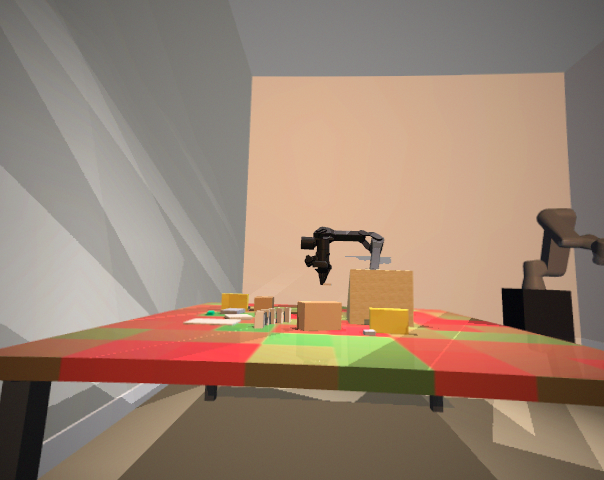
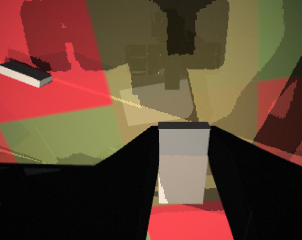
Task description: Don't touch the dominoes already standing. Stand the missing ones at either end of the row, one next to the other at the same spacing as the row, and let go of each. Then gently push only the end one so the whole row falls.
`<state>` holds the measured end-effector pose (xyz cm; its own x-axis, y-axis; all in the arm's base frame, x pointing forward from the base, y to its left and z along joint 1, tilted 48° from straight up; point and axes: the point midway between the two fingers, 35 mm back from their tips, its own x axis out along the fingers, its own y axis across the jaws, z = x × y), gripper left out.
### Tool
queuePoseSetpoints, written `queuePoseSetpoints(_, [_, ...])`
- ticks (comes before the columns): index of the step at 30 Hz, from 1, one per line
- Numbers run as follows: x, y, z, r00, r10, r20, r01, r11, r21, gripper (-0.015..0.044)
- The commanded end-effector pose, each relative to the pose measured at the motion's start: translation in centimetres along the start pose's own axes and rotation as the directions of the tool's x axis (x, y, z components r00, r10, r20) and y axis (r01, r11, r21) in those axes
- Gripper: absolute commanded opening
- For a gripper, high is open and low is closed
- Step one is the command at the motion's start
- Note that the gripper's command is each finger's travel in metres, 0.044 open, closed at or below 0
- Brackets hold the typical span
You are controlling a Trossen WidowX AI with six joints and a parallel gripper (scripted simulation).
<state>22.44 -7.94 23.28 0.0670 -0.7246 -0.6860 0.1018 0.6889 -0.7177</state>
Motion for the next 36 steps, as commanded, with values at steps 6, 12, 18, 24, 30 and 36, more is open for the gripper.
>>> queuePoseSetpoints(6, [0.7,-1.0,-1.6,1.0,0.016,-0.005,-0.015,0.999,0.053,0.0107])
queuePoseSetpoints(12, [2.7,0.5,-1.3,0.99,0.139,0.018,-0.14,0.977,0.161,0.0107])
queuePoseSetpoints(18, [4.4,1.7,-0.5,0.966,0.245,0.079,-0.258,0.931,0.257,0.0107])
queuePoseSetpoints(24, [5.9,2.4,0.6,0.931,0.324,0.171,-0.364,0.87,0.333,0.0107])
queuePoseSetpoints(30, [7.1,2.6,1.7,0.885,0.369,0.284,-0.457,0.803,0.383,0.0107])
queuePoseSetpoints(36, [8.1,2.3,2.8,0.831,0.38,0.407,-0.537,0.74,0.405,0.0107])
